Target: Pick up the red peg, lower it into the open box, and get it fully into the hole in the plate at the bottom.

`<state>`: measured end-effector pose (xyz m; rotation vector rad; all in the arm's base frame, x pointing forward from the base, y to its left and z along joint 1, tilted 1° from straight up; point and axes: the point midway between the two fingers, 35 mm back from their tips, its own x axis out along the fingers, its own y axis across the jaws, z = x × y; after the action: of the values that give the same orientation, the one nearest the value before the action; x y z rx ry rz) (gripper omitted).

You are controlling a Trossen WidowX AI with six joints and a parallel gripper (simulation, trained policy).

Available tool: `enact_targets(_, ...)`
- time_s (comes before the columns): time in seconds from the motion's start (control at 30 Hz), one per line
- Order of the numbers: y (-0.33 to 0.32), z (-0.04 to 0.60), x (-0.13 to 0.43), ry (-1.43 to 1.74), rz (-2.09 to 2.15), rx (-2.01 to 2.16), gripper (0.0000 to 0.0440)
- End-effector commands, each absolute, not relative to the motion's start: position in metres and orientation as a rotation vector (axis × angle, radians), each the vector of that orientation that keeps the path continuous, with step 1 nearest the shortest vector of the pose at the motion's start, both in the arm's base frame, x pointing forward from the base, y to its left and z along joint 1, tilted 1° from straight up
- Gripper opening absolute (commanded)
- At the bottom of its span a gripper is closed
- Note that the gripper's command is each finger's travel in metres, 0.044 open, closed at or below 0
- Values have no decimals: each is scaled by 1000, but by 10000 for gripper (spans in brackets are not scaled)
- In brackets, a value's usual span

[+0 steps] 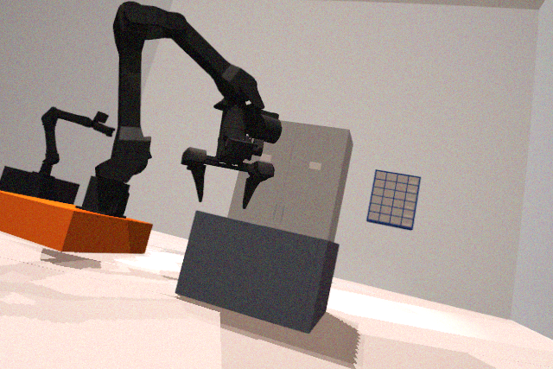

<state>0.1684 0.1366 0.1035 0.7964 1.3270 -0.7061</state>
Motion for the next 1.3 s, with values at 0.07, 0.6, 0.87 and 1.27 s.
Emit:
enact_targets(0.07,125,75,175,1326,-746,742,439)
enact_targets(0.6,114,5,181,1301,-768,767,386)
enact_targets(0.87,113,0,174,1355,-791,768,182)
enact_targets(1.27,109,13,185,1360,-747,755,0)
